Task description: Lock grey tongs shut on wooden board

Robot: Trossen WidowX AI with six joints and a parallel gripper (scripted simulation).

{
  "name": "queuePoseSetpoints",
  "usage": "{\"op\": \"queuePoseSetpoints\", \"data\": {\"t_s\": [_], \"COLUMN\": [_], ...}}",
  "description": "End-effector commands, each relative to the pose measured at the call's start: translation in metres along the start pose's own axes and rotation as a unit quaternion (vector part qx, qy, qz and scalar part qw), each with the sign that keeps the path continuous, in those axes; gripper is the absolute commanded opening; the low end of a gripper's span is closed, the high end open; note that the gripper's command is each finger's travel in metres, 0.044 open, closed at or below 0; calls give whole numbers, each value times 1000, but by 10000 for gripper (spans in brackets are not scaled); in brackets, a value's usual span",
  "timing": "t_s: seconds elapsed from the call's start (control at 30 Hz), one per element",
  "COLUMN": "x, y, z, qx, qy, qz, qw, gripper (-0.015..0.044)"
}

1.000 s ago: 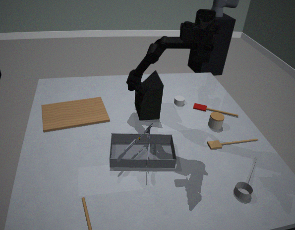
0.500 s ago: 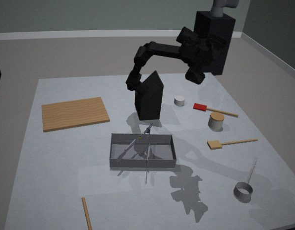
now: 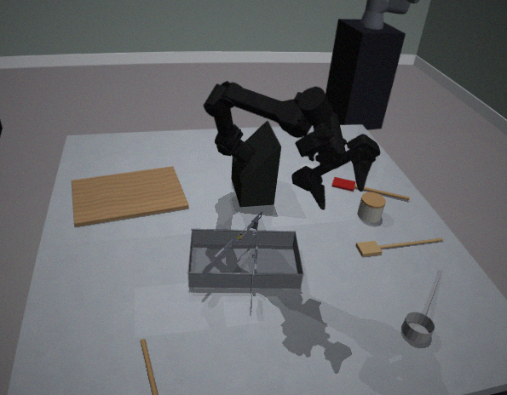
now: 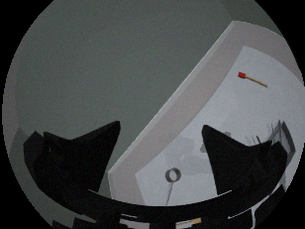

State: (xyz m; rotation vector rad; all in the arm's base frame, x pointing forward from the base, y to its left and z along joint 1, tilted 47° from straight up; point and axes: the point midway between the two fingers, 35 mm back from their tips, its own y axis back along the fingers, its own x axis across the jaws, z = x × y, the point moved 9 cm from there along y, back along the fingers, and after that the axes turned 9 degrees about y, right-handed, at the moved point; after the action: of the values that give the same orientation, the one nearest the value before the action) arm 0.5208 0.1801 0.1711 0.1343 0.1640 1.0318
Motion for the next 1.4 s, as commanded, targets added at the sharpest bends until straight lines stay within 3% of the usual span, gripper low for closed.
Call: {"op": "queuePoseSetpoints", "data": {"t_s": [0.0,0.4,0.77,1.37], "x": [-54,-159,-259,-261], "y": [-13,-6,37,39], "z": [-23,-54,-67,-72], "qx": [111,299,469,480], "qy": [64,149,207,211], "qz": [-43,-148,-258,-266], "qw": [991,931,819,809], "gripper": [440,440,440,440]}}
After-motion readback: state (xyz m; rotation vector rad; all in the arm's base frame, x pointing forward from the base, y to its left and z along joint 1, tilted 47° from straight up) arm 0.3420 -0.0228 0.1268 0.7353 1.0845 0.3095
